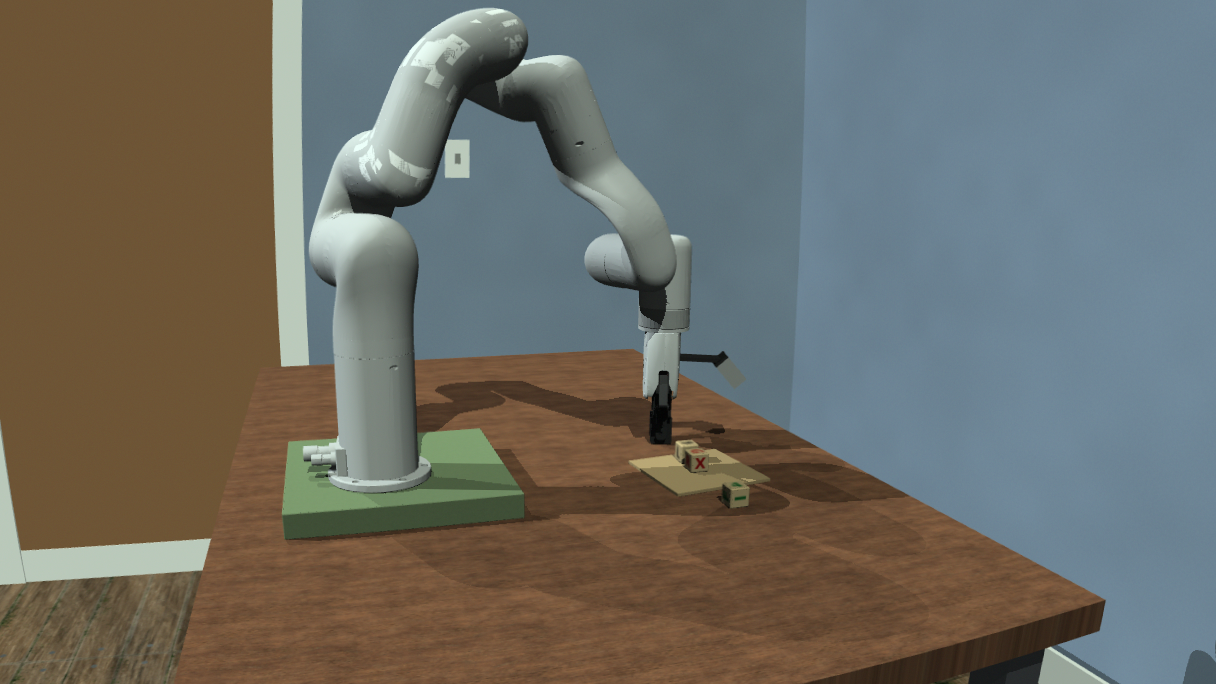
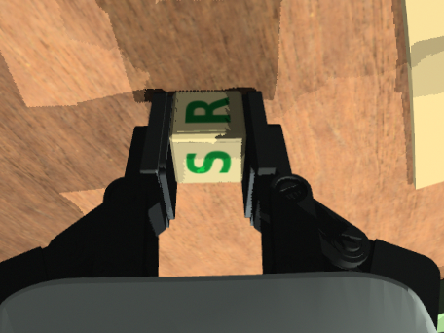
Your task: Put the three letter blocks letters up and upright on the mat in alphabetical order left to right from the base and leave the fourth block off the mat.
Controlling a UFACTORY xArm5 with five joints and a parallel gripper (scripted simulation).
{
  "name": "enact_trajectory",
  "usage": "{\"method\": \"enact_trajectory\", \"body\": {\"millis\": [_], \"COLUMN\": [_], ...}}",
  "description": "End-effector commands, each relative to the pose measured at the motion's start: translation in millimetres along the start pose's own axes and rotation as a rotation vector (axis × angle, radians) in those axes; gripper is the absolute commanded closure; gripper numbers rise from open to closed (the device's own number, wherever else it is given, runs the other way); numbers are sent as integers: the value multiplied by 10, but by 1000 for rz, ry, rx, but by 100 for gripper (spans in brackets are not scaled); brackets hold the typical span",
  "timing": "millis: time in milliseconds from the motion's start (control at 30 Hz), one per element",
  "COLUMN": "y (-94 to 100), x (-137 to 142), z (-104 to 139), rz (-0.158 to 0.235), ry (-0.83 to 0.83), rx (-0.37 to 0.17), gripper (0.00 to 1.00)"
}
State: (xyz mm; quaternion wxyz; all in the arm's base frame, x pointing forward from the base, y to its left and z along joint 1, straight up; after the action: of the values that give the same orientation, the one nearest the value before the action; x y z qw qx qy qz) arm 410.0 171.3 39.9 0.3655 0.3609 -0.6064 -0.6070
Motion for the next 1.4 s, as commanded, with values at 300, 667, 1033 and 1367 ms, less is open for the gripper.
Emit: {"method": "enact_trajectory", "body": {"millis": [300,667,1033,1367], "y": [12,163,857,1005], "x": [-9,-9,-9,-8], "z": [-7,-7,-5,-4], "rz": [-3,-3,-3,-3], "ry": [0,0,0,0], "rx": [2,2,2,2], "gripper": [79,79,79,79]}}
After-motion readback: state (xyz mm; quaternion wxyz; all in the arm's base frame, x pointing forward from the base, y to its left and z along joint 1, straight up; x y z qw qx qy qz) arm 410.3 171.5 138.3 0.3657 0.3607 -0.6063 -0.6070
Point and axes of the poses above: the point where the finger pads meet when closed, its own y axis back along the fingers, its own x axis across the jaws, z = x × y, the point moved 5 cm from there along y, back along the fingers, and after that the axes turned 13 degrees about -y, right-handed, at the moved point
